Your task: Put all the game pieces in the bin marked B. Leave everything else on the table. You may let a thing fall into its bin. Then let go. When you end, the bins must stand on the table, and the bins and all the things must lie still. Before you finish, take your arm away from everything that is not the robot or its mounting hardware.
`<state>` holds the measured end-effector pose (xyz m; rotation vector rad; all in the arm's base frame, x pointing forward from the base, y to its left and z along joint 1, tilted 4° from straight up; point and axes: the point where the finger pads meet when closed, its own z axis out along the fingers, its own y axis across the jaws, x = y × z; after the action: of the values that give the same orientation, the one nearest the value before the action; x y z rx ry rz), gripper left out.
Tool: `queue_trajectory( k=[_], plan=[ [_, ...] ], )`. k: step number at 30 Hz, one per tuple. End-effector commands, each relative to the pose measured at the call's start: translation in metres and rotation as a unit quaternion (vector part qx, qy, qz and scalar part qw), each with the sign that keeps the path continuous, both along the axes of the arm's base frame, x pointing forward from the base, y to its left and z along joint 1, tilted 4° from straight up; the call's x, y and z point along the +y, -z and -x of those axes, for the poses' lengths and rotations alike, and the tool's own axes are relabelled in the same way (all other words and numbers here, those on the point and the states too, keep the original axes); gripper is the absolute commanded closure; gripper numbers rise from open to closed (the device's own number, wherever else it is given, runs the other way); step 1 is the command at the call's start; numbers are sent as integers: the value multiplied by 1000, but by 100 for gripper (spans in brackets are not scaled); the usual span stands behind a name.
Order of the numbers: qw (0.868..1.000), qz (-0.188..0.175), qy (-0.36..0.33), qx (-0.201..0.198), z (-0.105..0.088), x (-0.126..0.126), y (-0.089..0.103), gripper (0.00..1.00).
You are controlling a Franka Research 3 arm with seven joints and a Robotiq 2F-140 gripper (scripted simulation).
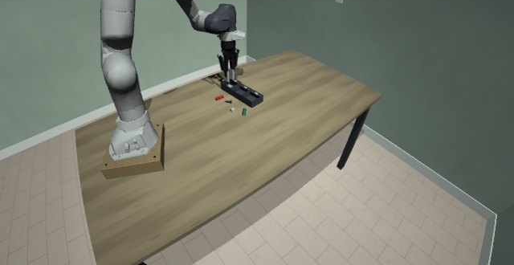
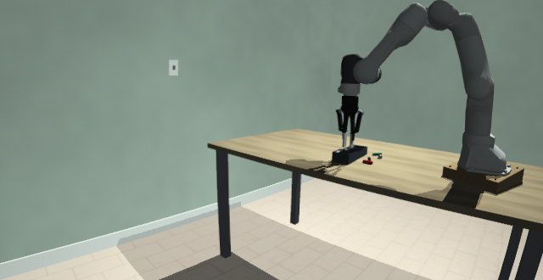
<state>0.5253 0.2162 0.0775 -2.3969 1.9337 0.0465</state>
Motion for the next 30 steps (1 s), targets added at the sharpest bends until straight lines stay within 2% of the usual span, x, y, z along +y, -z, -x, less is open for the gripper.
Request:
queue_trajectory(
  k=[1,8,14,16,25,30],
  plan=[
    [998,-2,62,2,5,-17,-1,81],
    [988,-2,157,13,27,-71,1,81],
    [972,-5,234,15,46,-117,2,81],
    [972,-5,234,15,46,-117,2,81],
    [970,-5,241,15,74,-184,3,81],
    [970,-5,241,15,73,-186,3,81]
  ],
)
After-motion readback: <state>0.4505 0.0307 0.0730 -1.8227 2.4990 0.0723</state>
